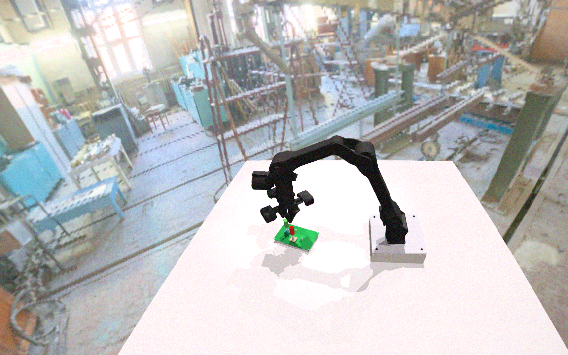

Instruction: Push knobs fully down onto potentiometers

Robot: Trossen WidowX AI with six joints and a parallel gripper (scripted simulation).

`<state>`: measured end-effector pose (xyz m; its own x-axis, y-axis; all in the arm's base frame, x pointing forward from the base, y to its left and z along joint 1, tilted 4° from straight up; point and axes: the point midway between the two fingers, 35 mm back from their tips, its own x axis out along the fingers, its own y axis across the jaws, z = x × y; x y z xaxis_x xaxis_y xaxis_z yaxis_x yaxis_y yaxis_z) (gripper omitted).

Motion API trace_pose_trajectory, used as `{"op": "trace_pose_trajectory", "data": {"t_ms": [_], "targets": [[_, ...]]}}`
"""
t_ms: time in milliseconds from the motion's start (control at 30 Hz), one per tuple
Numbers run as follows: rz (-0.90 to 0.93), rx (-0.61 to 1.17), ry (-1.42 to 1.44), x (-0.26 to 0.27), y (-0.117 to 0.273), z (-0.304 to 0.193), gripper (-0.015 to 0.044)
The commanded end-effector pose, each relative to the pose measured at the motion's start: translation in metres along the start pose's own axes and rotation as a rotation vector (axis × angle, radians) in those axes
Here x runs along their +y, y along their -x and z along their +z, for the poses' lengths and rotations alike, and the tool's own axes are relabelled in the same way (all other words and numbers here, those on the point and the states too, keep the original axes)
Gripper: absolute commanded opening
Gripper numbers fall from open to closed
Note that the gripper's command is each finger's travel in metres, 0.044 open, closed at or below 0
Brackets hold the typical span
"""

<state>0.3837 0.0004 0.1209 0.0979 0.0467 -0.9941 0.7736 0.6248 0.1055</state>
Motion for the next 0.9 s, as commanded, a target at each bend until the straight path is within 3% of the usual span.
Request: {"op": "trace_pose_trajectory", "data": {"t_ms": [0, 867], "targets": [[-0.004, 0.01, 0.003, -0.001, -0.008, -0.002, 0.0], [-0.004, 0.01, 0.003, -0.001, -0.021, -0.002, 0.0]]}}
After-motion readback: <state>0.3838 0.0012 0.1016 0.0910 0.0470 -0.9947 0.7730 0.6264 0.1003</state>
